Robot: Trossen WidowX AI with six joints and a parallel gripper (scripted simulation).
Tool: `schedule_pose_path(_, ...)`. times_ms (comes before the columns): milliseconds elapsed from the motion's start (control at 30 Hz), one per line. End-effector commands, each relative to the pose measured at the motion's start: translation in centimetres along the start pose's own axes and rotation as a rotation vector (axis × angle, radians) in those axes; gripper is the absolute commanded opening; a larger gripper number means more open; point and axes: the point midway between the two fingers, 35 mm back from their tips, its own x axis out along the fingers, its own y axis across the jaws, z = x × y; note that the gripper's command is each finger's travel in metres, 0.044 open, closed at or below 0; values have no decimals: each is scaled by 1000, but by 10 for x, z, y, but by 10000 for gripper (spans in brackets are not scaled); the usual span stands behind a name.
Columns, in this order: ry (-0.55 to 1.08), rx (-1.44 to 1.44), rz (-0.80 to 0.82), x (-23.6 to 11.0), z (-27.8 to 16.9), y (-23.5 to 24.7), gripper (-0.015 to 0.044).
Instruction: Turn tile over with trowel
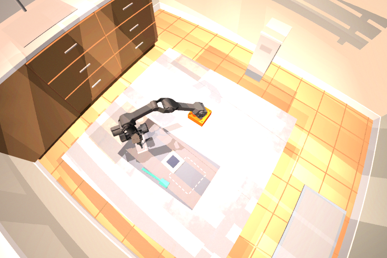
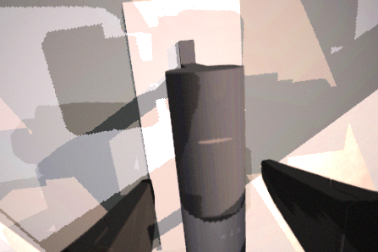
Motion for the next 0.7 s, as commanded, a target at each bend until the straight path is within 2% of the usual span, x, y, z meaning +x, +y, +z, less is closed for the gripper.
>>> schedule_pose_path(0,0,-5,7,2,0,1,270)
schedule_pose_path(100,0,-9,7,-6,0,1,270)
schedule_pose_path(233,0,-26,7,-41,0,5,270)
schedule_pose_path(667,1,-21,-8,-39,-7,0,270)
